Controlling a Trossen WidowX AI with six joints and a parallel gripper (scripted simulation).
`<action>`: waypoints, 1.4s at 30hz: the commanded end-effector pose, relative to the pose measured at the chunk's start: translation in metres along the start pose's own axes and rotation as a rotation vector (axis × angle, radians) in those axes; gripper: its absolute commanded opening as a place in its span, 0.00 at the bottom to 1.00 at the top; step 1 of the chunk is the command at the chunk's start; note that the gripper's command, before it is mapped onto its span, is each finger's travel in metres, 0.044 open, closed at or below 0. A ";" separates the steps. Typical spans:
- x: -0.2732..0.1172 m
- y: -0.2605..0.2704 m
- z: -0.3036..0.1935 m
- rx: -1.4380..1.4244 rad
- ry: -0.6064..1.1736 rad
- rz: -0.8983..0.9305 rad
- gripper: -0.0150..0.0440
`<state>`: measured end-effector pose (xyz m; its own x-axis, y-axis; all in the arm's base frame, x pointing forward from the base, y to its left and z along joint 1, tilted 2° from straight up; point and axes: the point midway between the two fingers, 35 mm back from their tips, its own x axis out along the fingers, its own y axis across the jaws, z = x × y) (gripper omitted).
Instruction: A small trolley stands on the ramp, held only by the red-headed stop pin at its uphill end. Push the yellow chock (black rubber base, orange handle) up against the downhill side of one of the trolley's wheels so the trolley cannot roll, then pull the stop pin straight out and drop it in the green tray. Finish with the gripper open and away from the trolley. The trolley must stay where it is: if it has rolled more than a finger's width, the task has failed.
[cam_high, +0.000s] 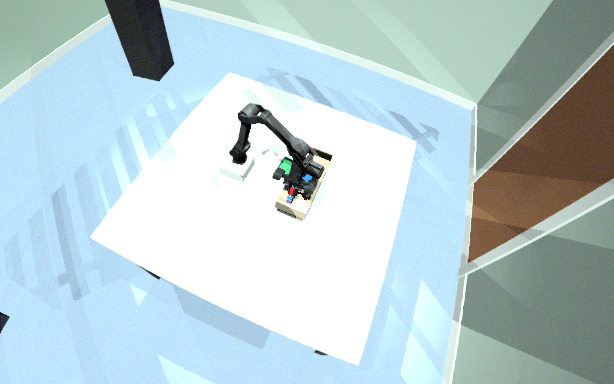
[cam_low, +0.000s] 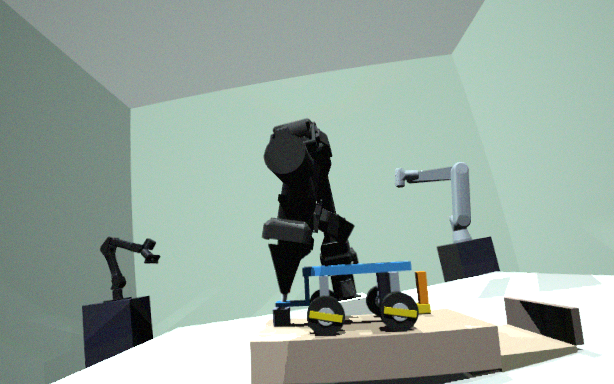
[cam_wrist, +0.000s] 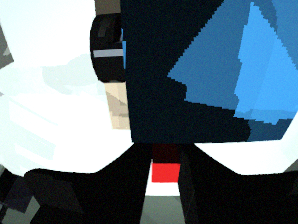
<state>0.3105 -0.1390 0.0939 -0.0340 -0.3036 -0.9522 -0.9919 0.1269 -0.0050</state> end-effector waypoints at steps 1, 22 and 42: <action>0.000 -0.001 0.000 0.001 0.001 -0.004 0.31; -0.012 0.001 -0.001 -0.007 0.004 0.005 0.25; -0.021 0.001 -0.002 -0.007 0.003 0.005 0.25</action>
<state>0.3099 -0.1341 0.1091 -0.0474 -0.3026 -0.9519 -0.9931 0.1163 0.0125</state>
